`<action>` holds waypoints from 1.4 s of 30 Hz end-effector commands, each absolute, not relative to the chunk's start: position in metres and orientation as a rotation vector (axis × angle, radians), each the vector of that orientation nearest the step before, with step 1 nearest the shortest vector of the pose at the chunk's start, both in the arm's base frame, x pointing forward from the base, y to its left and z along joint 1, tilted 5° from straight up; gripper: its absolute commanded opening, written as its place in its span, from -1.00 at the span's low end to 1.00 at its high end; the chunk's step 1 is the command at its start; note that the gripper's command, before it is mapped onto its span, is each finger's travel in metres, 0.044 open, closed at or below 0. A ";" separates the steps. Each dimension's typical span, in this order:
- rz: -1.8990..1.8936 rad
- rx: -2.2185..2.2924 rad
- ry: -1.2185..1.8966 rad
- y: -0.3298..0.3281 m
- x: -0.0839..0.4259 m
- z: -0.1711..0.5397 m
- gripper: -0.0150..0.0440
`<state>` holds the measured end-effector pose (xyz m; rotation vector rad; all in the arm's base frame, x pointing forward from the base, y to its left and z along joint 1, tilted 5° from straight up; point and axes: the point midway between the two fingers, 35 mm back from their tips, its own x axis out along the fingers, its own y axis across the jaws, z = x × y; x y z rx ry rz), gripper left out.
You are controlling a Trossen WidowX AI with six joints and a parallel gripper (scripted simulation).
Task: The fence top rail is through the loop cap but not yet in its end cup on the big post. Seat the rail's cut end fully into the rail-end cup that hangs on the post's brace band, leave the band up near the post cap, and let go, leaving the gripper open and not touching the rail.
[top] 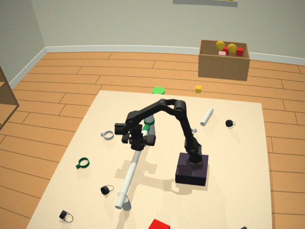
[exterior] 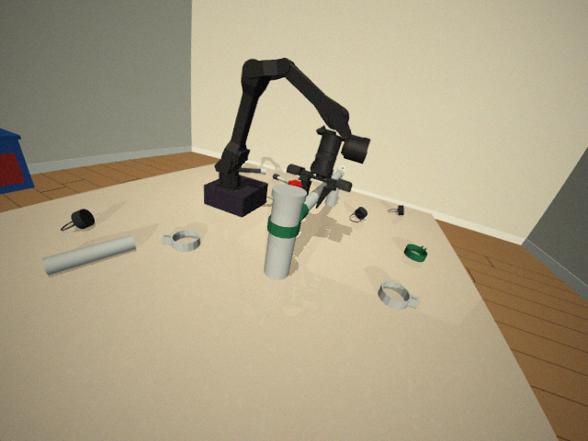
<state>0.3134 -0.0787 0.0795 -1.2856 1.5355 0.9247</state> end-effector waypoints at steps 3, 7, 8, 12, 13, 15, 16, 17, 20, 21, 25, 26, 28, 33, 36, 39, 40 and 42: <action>0.925 -1.286 1.535 -0.078 0.314 0.079 -0.49; 0.925 -1.286 1.535 -0.078 0.314 0.079 -0.49; 0.925 -1.286 1.535 -0.078 0.314 0.079 -0.49; 0.925 -1.286 1.535 -0.078 0.314 0.079 -0.14; 0.925 -1.286 1.535 -0.078 0.314 0.079 -0.05; 0.925 -1.286 1.535 -0.078 0.314 0.079 0.13; 0.925 -1.286 1.535 -0.078 0.314 0.079 0.22; 0.925 -1.286 1.535 -0.078 0.314 0.079 0.31; 0.925 -1.285 1.535 -0.075 0.315 0.083 0.58; 0.925 -1.285 1.535 -0.072 0.315 0.085 0.67; 0.927 -1.284 1.534 -0.058 0.318 0.097 1.00; 0.927 -1.283 1.534 -0.054 0.319 0.100 1.00; 0.928 -1.283 1.533 -0.046 0.319 0.107 1.00; 0.928 -1.282 1.533 -0.036 0.320 0.116 1.00; 0.931 -1.291 1.531 -0.040 0.320 0.114 1.00; 0.931 -1.290 1.530 -0.034 0.320 0.131 1.00; 0.931 -1.290 1.530 -0.031 0.320 0.140 1.00; 0.932 -1.290 1.530 -0.027 0.319 0.154 1.00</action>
